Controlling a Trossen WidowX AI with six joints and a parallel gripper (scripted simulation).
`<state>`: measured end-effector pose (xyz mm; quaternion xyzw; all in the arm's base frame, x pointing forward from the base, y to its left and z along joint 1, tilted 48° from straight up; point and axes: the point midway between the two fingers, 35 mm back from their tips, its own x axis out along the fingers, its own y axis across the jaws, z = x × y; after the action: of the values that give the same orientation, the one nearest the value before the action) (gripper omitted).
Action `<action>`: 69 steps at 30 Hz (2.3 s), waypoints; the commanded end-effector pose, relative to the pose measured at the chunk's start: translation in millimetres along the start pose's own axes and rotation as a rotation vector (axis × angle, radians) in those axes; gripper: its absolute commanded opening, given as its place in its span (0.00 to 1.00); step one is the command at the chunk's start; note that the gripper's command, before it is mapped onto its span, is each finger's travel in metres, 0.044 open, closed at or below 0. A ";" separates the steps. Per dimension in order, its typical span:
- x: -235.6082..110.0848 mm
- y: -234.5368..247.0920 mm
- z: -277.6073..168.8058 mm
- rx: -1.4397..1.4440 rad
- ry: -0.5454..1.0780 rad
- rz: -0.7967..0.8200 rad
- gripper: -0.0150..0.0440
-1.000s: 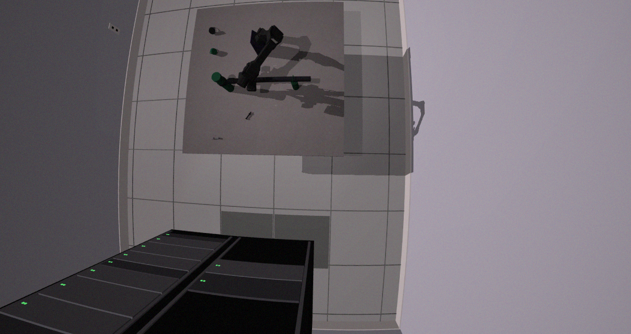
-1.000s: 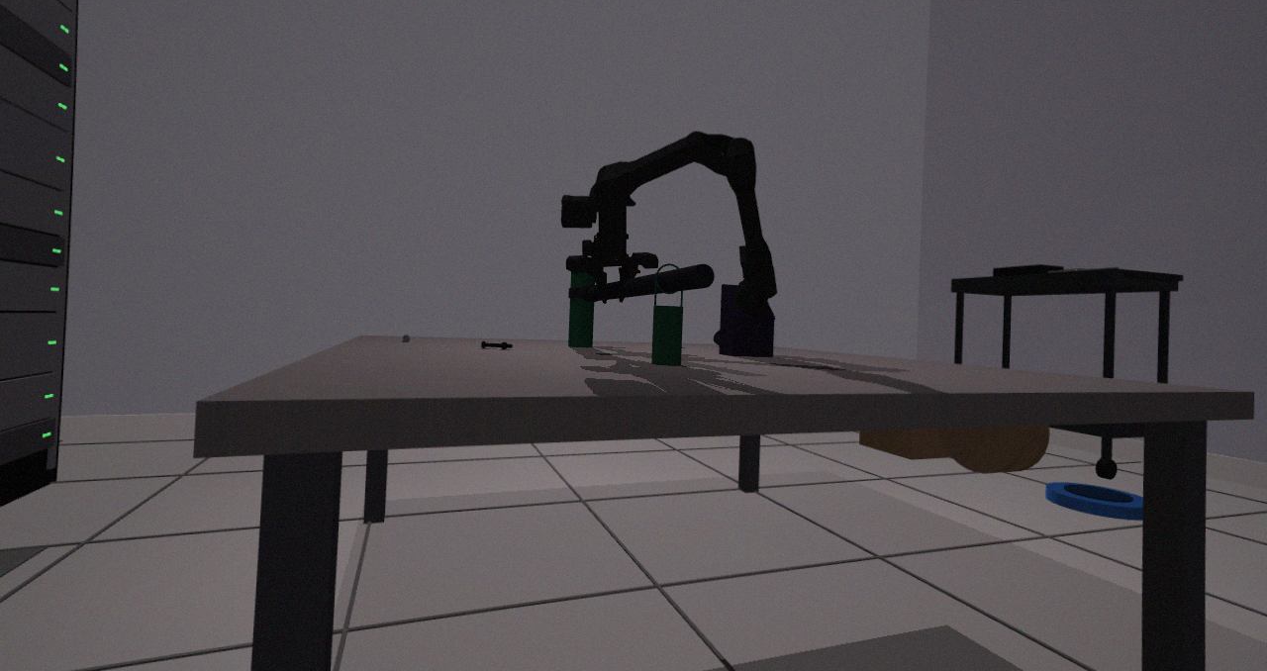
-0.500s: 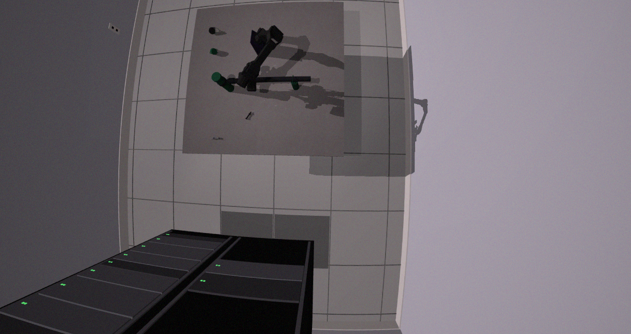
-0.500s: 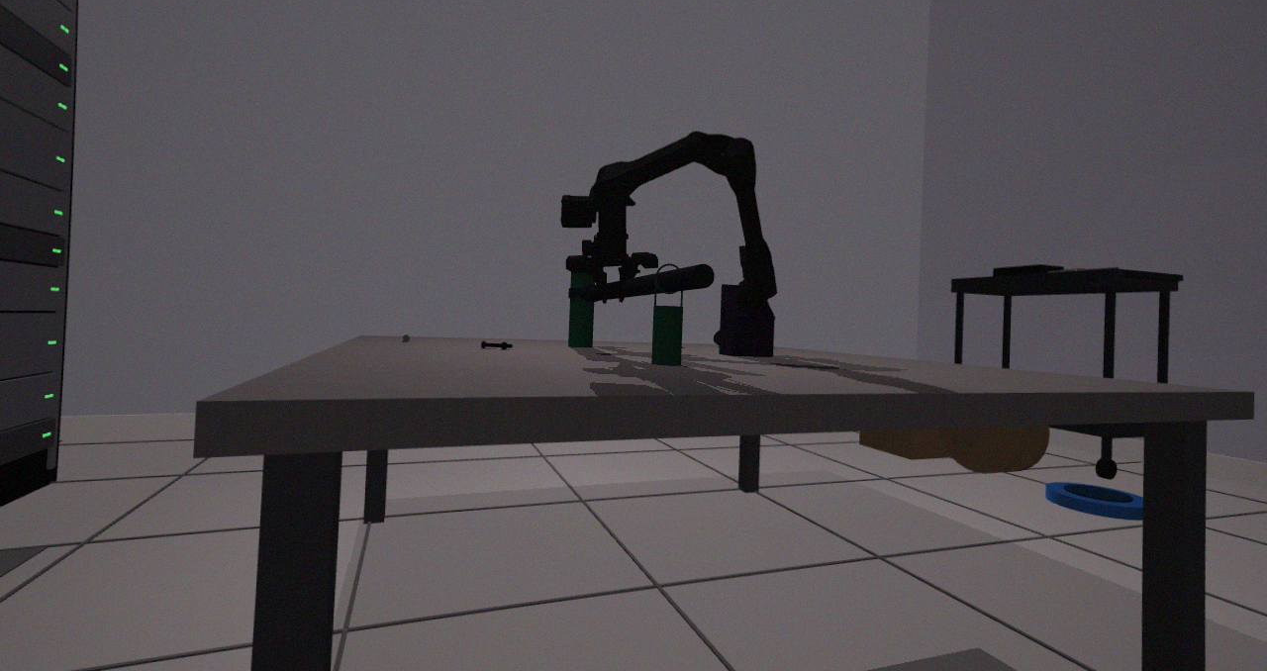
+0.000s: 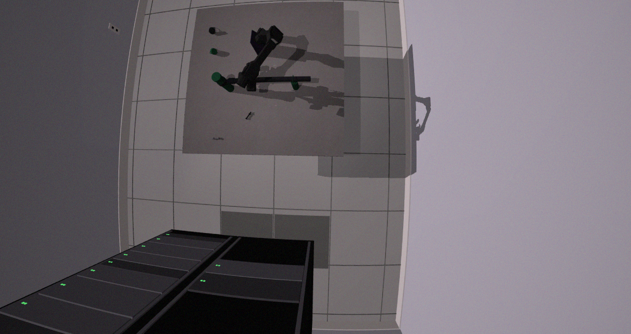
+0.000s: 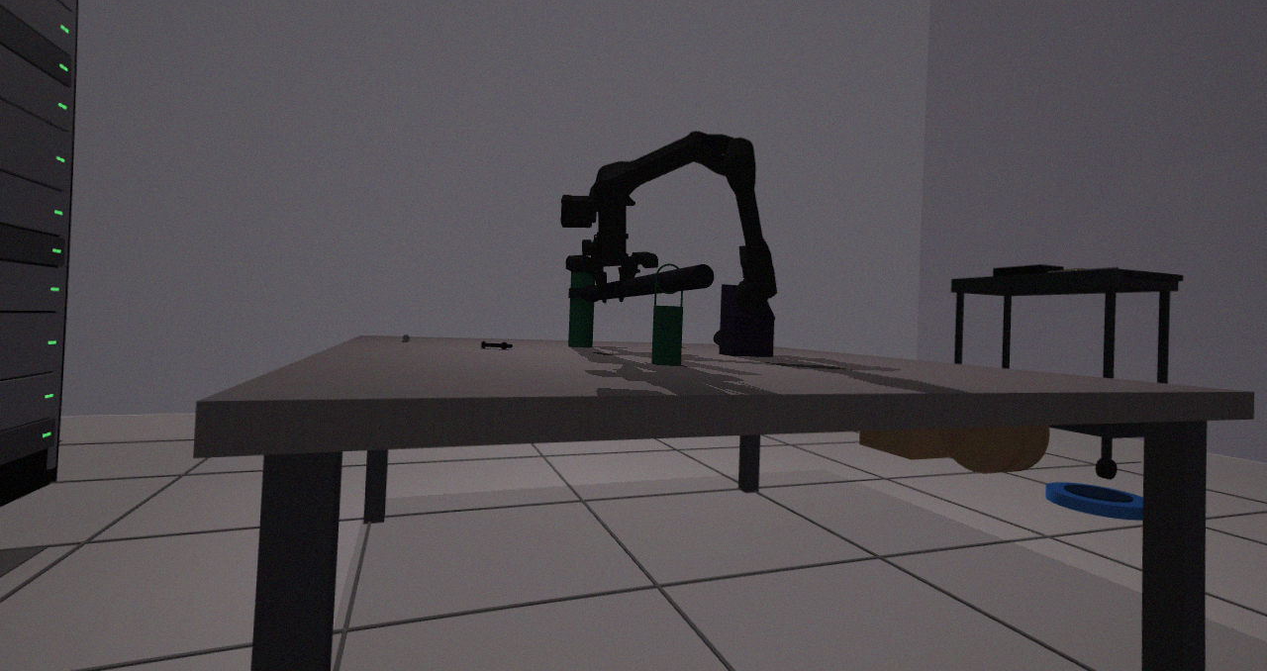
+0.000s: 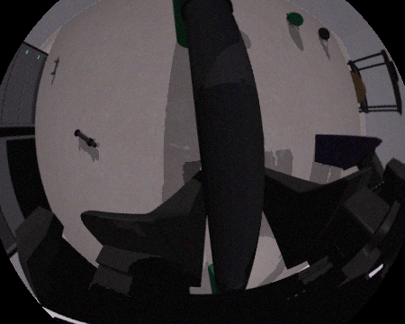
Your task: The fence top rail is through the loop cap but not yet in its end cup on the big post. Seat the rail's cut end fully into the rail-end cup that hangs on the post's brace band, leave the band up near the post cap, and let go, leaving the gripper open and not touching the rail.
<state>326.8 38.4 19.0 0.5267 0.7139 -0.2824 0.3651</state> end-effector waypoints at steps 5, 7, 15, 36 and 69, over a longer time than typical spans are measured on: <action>-3.9 -0.7 6.7 0.003 -0.013 0.007 0.25; -4.0 -0.7 6.9 0.003 -0.013 0.007 0.25; -4.3 -0.8 7.6 0.003 -0.013 0.007 0.25; 0.0 -0.2 4.6 0.000 0.000 -0.001 0.25; -2.4 -0.8 19.1 0.000 0.000 -0.001 0.25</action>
<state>328.4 31.6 10.2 0.5230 0.7204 -0.2789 0.3602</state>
